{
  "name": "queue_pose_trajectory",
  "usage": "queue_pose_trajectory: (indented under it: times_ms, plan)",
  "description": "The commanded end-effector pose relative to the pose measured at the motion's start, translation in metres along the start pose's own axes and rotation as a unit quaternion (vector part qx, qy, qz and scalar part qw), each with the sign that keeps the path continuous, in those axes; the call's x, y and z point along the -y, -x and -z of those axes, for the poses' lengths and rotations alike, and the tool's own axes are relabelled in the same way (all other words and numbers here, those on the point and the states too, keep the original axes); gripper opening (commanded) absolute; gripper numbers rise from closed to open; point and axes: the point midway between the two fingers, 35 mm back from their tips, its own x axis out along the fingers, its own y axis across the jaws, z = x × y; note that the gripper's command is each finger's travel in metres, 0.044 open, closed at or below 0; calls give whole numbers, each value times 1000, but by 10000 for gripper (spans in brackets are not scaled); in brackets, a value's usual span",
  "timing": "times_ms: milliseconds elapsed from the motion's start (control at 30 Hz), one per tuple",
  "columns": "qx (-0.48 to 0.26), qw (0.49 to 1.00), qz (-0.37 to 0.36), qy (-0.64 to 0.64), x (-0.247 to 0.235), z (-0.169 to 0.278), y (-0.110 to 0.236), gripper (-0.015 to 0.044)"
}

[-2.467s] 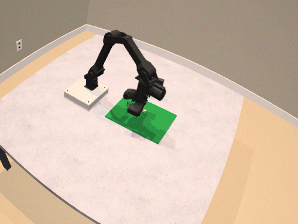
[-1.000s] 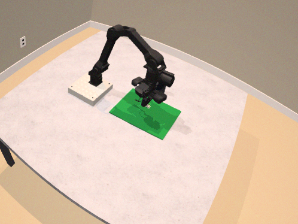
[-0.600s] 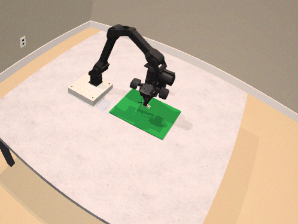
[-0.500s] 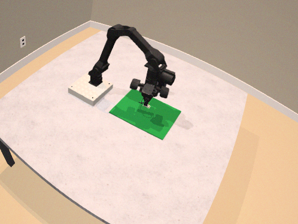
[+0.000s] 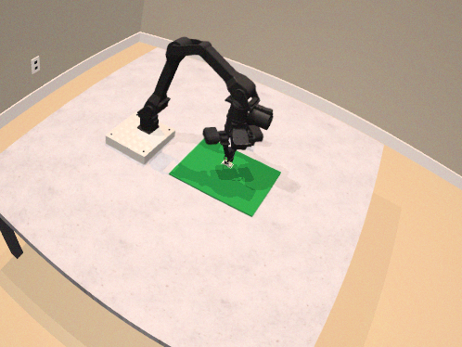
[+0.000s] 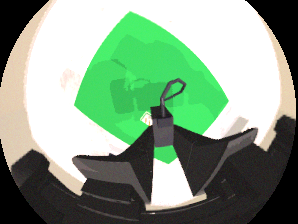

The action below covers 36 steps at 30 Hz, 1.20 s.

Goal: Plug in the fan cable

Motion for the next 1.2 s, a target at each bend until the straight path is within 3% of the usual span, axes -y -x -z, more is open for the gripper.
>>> queue_pose_trajectory:
  times_ms: [0, 633, 1167]
  plan:
    - [-2, 997, -2, 82, -3, 4, 0, 0]
    - [-1, 923, -3, 385, -11, 17, -2, 0]
    - [-1, 917, -3, 399, -8, 22, 1, 0]
